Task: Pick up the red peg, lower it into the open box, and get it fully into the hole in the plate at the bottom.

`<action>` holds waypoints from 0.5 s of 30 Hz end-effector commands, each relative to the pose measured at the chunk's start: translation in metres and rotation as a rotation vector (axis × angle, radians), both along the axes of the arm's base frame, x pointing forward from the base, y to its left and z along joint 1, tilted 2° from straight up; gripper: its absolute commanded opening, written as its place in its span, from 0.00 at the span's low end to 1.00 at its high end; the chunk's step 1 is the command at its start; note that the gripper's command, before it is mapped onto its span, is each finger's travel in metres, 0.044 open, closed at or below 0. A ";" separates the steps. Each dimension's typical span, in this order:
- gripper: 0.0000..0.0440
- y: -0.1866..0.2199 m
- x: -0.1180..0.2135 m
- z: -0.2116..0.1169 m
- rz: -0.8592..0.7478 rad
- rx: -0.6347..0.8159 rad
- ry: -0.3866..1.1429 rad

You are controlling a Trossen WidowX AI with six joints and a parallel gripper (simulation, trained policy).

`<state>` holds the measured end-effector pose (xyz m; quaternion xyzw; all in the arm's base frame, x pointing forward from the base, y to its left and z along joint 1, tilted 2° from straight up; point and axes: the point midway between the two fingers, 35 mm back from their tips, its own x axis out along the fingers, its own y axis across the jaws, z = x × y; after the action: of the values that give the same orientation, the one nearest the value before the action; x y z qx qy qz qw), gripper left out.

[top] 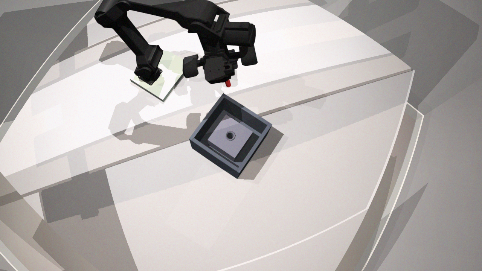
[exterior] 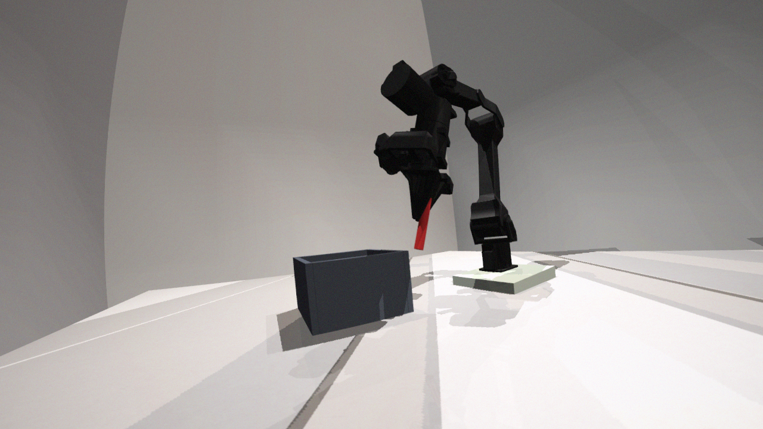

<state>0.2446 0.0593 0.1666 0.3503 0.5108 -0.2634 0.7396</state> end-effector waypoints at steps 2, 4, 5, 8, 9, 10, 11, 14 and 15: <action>0.00 -0.018 0.013 0.005 -0.036 -0.023 -0.009; 0.00 -0.025 0.018 0.007 -0.052 -0.027 -0.014; 0.00 -0.029 0.021 0.008 -0.060 -0.029 -0.017; 0.00 -0.039 0.027 0.008 -0.082 -0.035 -0.022; 0.00 -0.042 0.030 0.008 -0.089 -0.037 -0.023; 0.00 -0.045 0.032 0.008 -0.096 -0.039 -0.024; 0.00 -0.049 0.034 0.008 -0.103 -0.040 -0.025; 0.00 -0.058 0.040 0.007 -0.124 -0.044 -0.027; 0.00 -0.061 0.042 0.006 -0.130 -0.045 -0.027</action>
<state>0.2801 0.0073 0.1744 0.3685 0.4754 -0.3092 0.7366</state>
